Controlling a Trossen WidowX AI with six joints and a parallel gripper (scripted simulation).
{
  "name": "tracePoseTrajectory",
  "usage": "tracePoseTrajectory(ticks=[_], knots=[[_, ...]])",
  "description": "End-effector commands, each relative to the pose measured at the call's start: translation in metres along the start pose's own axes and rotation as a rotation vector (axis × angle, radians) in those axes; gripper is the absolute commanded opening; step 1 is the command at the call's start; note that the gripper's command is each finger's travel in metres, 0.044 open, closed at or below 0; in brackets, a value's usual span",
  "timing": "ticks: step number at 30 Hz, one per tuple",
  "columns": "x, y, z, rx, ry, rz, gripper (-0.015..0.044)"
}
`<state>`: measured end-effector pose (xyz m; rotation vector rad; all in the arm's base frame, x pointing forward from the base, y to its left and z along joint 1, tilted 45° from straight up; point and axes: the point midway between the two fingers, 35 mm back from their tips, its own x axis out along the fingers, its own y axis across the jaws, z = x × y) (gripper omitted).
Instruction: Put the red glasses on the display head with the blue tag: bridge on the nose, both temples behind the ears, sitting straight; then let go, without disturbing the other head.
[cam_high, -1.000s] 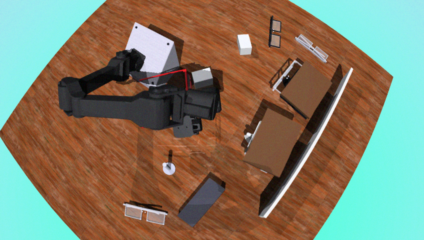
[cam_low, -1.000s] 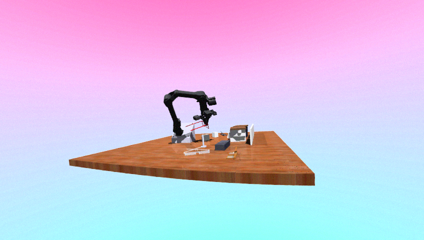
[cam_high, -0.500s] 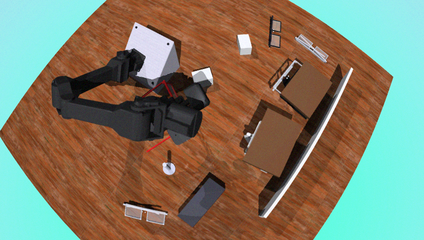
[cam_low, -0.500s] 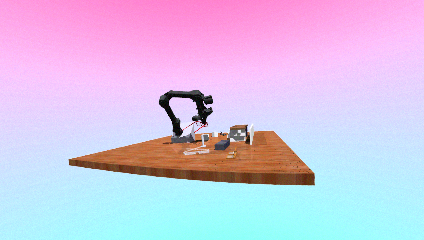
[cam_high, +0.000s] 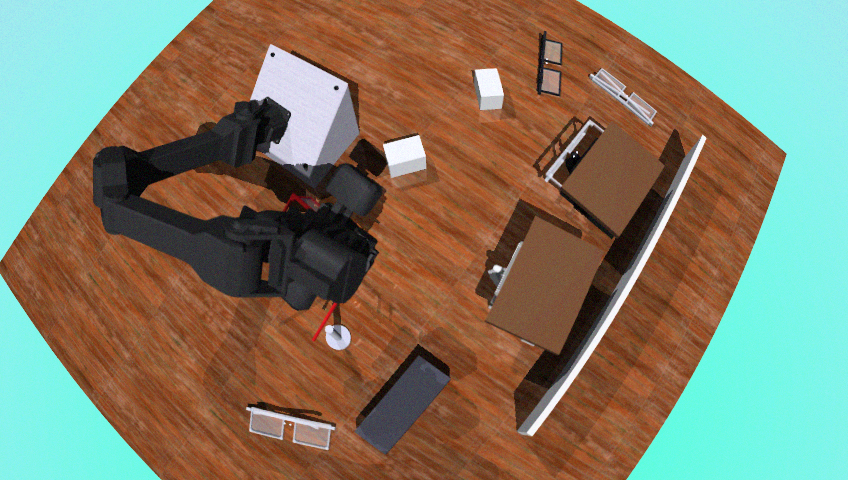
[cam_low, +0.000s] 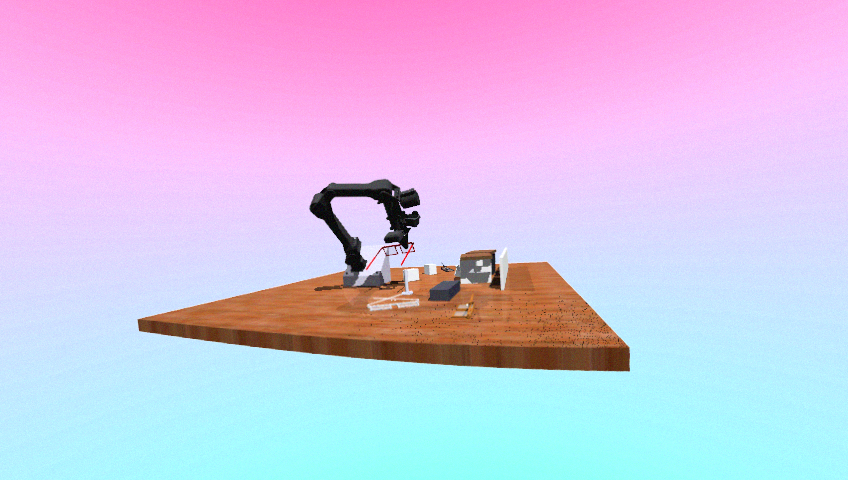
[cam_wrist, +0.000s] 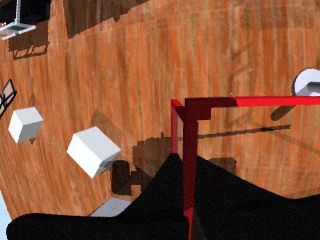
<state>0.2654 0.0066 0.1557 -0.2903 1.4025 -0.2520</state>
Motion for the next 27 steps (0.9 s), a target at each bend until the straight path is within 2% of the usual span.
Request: tracePoseTrajectory(ticks=[1, 27], knots=[[-0.006, -0.006, -0.002, -0.090, -0.021, 0.018, 0.0000], [-0.038, -0.041, -0.019, -0.804, -0.188, 0.028, 0.0000]])
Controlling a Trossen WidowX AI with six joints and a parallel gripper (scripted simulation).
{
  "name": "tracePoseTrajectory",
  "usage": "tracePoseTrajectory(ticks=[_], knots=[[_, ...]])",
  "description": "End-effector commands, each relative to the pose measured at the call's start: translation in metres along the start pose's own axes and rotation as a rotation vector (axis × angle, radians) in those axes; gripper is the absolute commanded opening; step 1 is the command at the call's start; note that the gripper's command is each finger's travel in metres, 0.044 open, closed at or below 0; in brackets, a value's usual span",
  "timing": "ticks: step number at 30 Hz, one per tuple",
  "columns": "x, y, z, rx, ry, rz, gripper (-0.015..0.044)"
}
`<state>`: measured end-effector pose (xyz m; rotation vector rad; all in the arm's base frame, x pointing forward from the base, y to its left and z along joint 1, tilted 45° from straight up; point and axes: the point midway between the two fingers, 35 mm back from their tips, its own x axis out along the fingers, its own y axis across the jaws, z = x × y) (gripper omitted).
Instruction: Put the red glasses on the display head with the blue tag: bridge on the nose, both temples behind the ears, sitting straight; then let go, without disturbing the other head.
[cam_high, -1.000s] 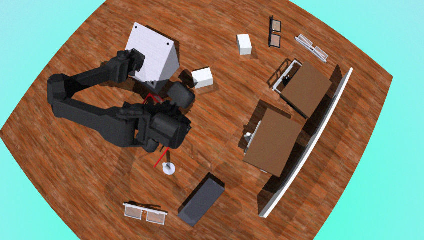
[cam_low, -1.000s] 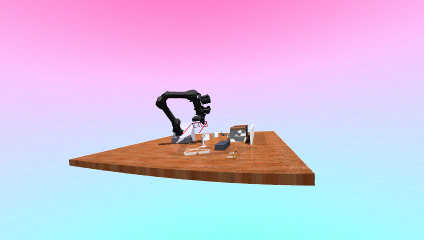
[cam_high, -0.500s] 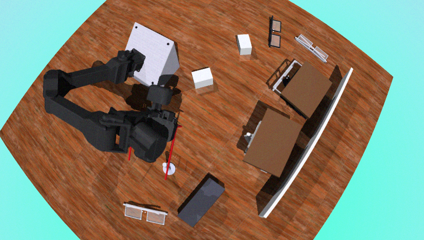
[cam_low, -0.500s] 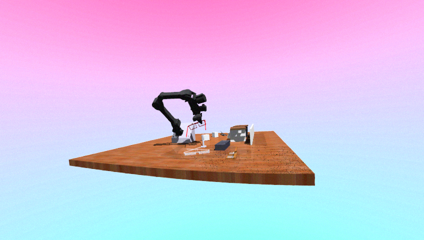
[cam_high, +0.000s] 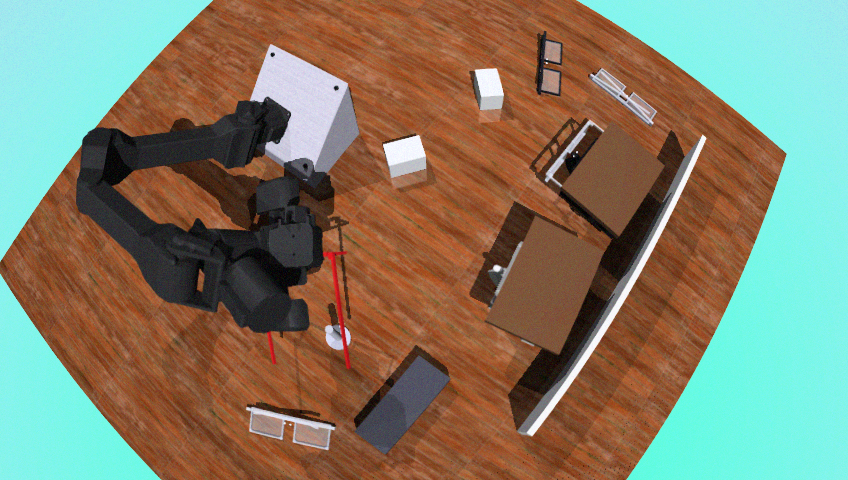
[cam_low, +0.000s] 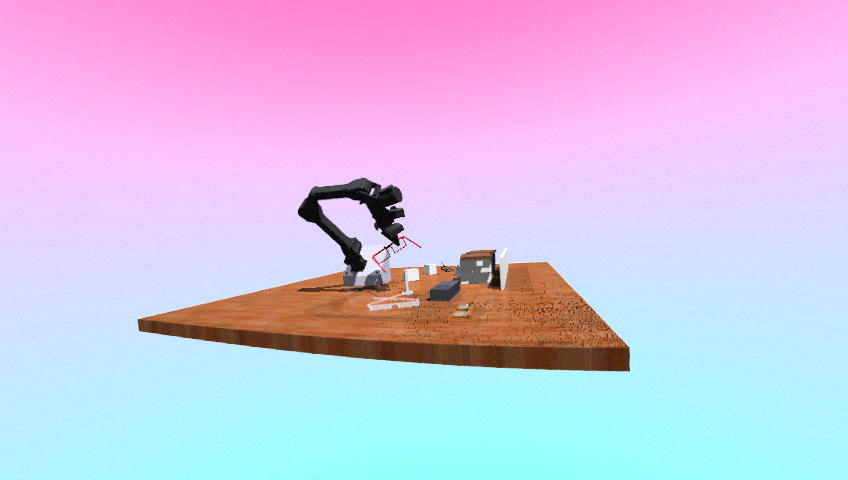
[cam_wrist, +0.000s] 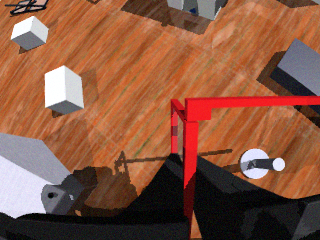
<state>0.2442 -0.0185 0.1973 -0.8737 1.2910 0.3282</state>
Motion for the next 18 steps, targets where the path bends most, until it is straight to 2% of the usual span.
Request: tracePoseTrajectory(ticks=[1, 18], knots=[[-0.007, -0.001, -0.005, -0.093, -0.026, -0.011, 0.0000], [-0.031, -0.005, -0.026, -0.573, -0.097, -0.099, 0.0000]])
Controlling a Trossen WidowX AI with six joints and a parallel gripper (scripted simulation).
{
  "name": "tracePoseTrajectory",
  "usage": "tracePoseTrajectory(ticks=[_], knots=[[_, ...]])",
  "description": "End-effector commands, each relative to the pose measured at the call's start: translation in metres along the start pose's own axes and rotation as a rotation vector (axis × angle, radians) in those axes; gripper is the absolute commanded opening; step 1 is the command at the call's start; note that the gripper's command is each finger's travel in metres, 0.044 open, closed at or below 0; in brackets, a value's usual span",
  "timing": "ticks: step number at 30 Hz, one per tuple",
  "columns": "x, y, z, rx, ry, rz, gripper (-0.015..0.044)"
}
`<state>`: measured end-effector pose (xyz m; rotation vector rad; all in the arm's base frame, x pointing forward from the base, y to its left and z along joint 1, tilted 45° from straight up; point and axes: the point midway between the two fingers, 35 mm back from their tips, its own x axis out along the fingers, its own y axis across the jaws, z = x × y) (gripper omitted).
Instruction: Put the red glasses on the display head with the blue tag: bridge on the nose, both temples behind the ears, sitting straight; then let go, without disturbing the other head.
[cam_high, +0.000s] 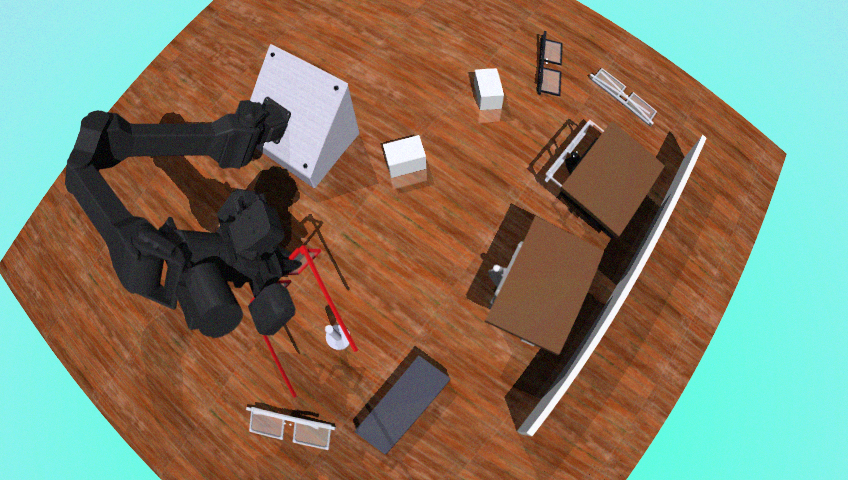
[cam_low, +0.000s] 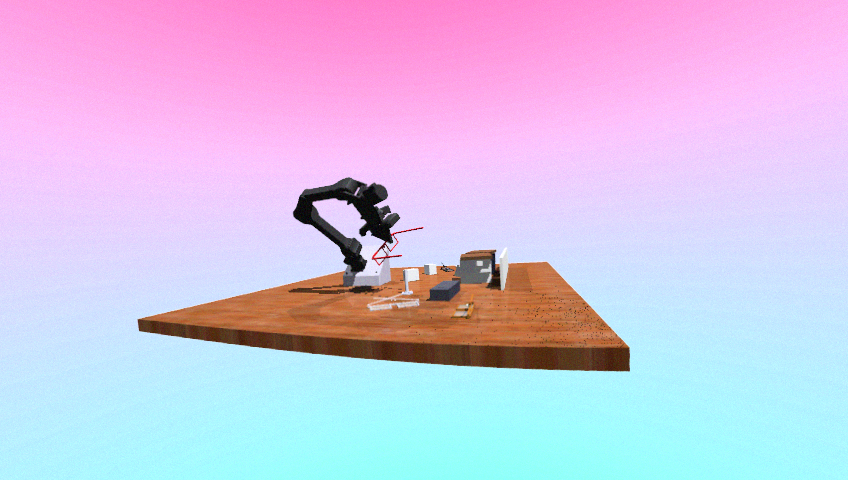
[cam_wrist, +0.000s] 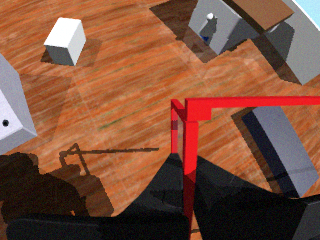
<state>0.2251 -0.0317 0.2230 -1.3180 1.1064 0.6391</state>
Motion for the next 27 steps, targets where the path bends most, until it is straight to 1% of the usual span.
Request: tracePoseTrajectory(ticks=[1, 14, 27], knots=[[-0.007, 0.002, -0.004, -0.096, -0.013, -0.027, 0.0000], [-0.027, 0.008, -0.016, -0.472, -0.015, -0.116, 0.0000], [-0.047, 0.016, -0.027, -0.852, 0.030, -0.210, 0.0000]])
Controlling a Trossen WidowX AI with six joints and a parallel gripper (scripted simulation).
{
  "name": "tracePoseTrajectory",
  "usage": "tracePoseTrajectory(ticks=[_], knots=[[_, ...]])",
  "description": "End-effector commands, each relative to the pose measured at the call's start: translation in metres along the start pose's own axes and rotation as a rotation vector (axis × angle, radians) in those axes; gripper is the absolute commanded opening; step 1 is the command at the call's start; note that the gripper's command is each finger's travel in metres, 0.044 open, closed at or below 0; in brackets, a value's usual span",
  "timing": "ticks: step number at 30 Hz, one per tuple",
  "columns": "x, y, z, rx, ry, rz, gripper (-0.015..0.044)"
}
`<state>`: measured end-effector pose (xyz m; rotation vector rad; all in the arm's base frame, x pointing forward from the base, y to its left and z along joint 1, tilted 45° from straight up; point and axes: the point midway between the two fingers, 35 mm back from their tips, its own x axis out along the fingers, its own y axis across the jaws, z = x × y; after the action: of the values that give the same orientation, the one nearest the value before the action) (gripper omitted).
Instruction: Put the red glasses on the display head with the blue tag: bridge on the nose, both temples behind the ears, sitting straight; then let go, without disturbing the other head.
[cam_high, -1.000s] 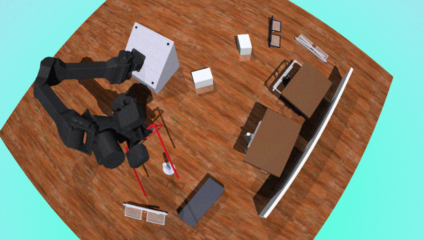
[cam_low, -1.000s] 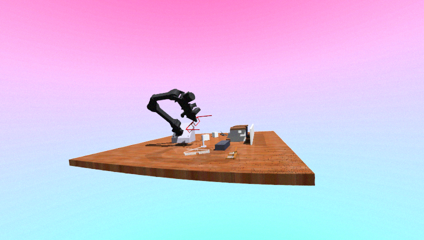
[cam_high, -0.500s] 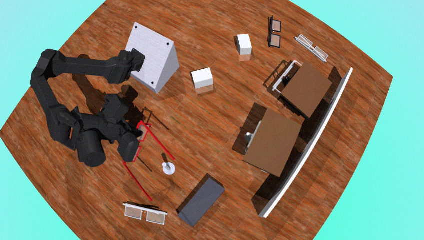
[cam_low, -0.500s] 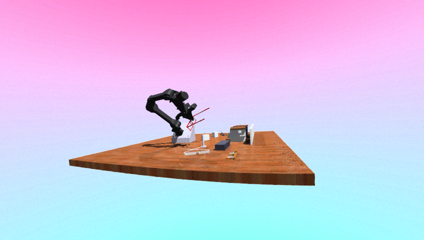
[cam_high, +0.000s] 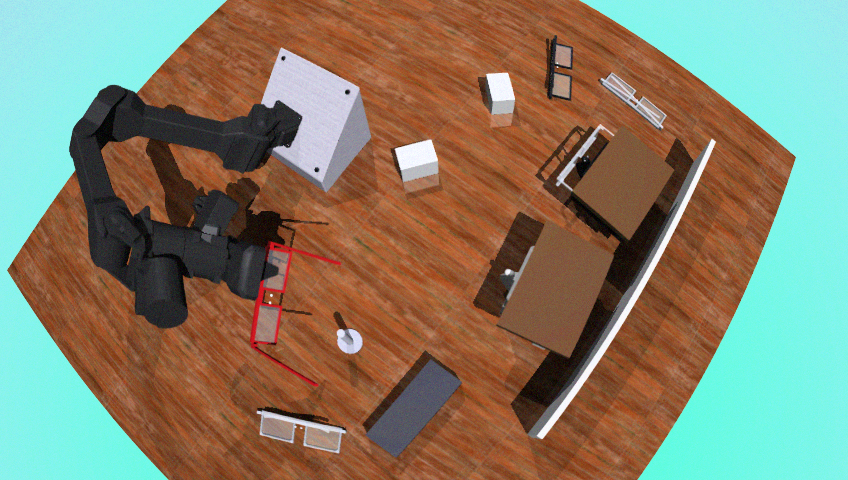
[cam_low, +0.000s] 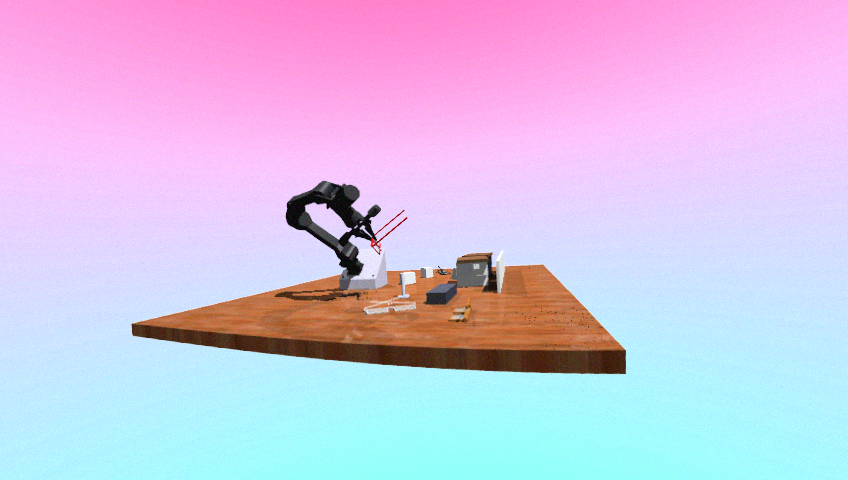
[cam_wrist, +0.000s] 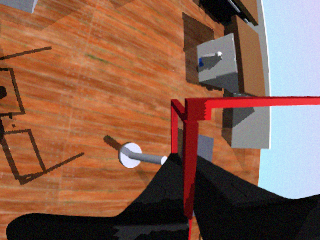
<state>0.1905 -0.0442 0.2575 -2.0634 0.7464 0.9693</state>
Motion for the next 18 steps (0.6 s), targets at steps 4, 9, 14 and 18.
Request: tracePoseTrajectory(ticks=[4, 9, 14, 18], knots=[[-0.013, 0.005, 0.000, -0.192, 0.034, -0.040, 0.0000], [-0.020, 0.009, 0.000, -0.322, 0.061, -0.057, 0.0000], [-0.016, 0.007, -0.001, -0.282, 0.051, -0.046, 0.0000], [-0.016, 0.007, -0.001, -0.282, 0.051, -0.046, 0.0000]])
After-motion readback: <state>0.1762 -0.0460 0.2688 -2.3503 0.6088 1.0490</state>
